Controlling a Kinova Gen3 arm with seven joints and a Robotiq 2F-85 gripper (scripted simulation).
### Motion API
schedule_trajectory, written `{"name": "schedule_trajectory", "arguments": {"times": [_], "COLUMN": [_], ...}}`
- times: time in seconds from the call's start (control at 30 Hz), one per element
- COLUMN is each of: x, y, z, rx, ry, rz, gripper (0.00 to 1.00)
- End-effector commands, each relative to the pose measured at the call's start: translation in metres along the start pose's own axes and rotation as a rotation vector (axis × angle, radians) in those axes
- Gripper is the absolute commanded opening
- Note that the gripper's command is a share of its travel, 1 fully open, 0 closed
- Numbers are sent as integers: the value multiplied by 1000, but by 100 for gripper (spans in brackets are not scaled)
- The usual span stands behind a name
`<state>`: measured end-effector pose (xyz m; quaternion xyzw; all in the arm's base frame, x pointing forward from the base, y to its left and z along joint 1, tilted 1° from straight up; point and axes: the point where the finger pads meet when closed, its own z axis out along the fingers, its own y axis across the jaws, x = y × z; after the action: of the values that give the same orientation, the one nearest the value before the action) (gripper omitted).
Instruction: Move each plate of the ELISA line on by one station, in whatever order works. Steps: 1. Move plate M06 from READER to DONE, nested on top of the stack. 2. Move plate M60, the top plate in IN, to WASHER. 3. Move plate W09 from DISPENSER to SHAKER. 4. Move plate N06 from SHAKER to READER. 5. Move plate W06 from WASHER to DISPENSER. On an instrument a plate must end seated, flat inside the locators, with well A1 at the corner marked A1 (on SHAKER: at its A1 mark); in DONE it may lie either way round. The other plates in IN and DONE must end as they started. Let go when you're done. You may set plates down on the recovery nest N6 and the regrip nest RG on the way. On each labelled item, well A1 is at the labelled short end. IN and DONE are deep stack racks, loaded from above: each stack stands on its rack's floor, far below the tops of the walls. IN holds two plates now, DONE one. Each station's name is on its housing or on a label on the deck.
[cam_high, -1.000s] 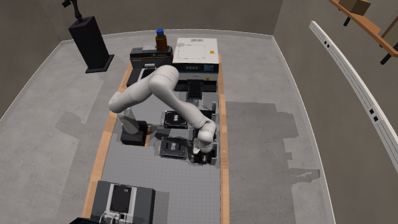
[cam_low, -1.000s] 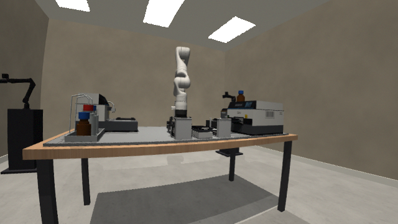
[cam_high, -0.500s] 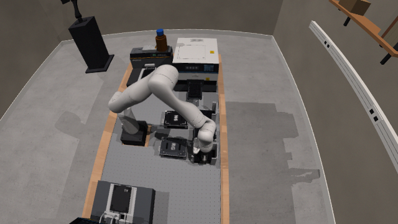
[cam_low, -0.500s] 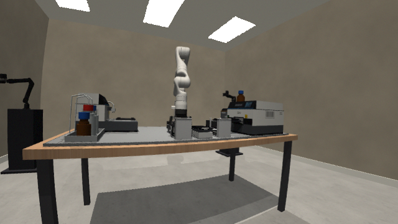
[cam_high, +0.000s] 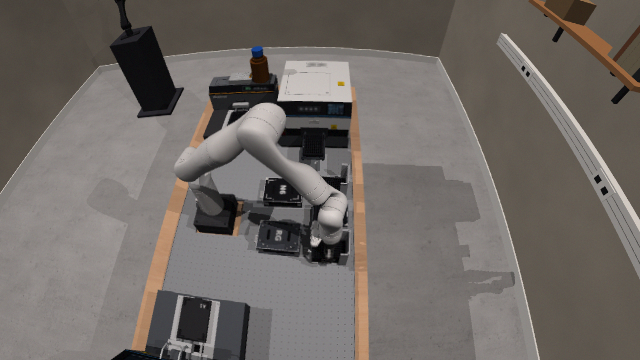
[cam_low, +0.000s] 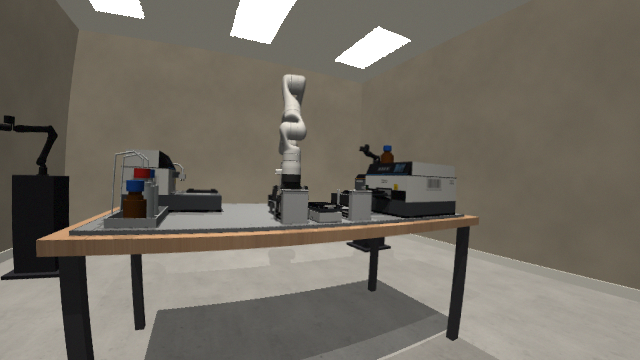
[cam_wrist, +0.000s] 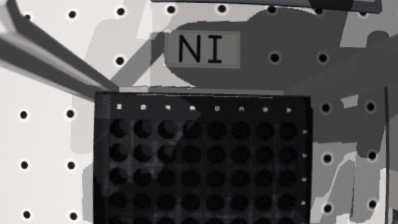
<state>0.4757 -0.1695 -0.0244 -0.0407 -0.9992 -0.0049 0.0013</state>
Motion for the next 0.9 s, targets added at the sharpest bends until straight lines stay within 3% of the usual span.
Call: {"name": "schedule_trajectory", "arguments": {"times": [0.0, 0.87], "x": [-1, -1], "y": [0, 0], "z": [-2, -12], "rx": [0, 0], "ry": [-2, -2], "rz": [0, 0], "gripper": [94, 94]}}
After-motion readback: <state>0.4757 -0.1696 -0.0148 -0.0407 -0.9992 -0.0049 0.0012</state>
